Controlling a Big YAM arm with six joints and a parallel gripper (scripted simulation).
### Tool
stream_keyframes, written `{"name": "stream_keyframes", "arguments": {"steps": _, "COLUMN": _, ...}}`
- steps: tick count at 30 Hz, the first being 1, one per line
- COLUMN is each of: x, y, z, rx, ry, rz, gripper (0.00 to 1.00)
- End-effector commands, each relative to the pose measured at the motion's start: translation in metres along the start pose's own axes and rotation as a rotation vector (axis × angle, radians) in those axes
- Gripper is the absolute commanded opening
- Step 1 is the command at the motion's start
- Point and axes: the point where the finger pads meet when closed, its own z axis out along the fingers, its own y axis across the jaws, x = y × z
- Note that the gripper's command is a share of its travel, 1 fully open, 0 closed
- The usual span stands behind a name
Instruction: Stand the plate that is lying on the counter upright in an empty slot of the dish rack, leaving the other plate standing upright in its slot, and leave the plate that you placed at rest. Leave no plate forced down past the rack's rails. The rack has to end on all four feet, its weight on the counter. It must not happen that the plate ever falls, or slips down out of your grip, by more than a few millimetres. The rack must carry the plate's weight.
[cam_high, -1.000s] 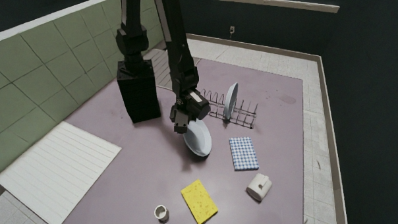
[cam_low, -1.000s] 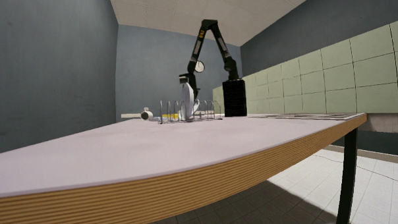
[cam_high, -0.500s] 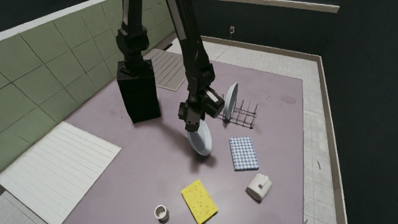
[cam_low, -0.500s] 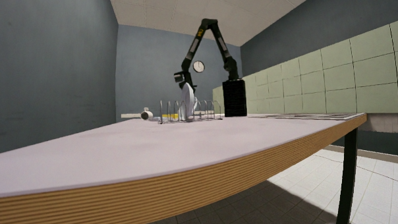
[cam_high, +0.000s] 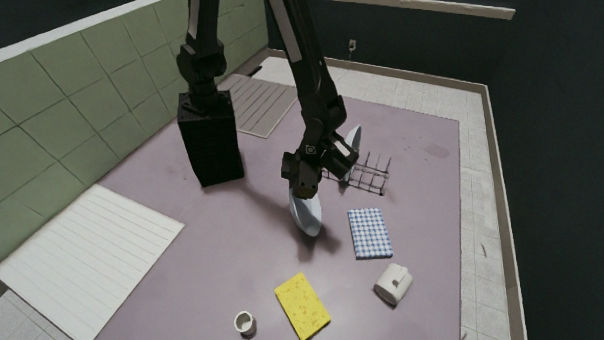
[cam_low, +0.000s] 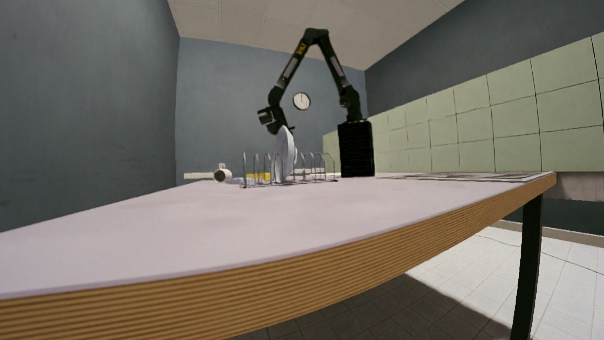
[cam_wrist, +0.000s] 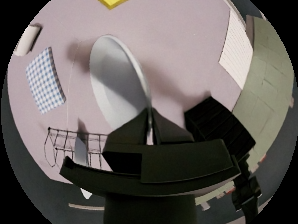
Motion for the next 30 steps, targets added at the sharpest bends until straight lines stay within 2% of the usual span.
{"name": "stream_keyframes", "arguments": {"steps": 1, "x": -0.0010, "y": 0.0094, "z": -0.0045, "rx": 0.028, "ry": 0.002, "rz": 0.007, "gripper": 0.00}}
{"name": "stream_keyframes", "arguments": {"steps": 8, "x": -0.0011, "y": 0.0140, "z": -0.0094, "rx": 0.064, "ry": 0.002, "rz": 0.008, "gripper": 0.00}}
{"name": "stream_keyframes", "arguments": {"steps": 27, "x": -0.0014, "y": 0.0168, "z": -0.0133, "rx": 0.105, "ry": 0.005, "rz": 0.012, "gripper": 0.00}}
{"name": "stream_keyframes", "arguments": {"steps": 28, "x": 0.0009, "y": 0.0091, "z": -0.0096, "rx": 0.117, "ry": 0.016, "rz": 0.011, "gripper": 0.00}}
{"name": "stream_keyframes", "arguments": {"steps": 30, "x": -0.0009, "y": 0.0138, "z": -0.0119, "rx": 0.113, "ry": 0.010, "rz": 0.011, "gripper": 0.00}}
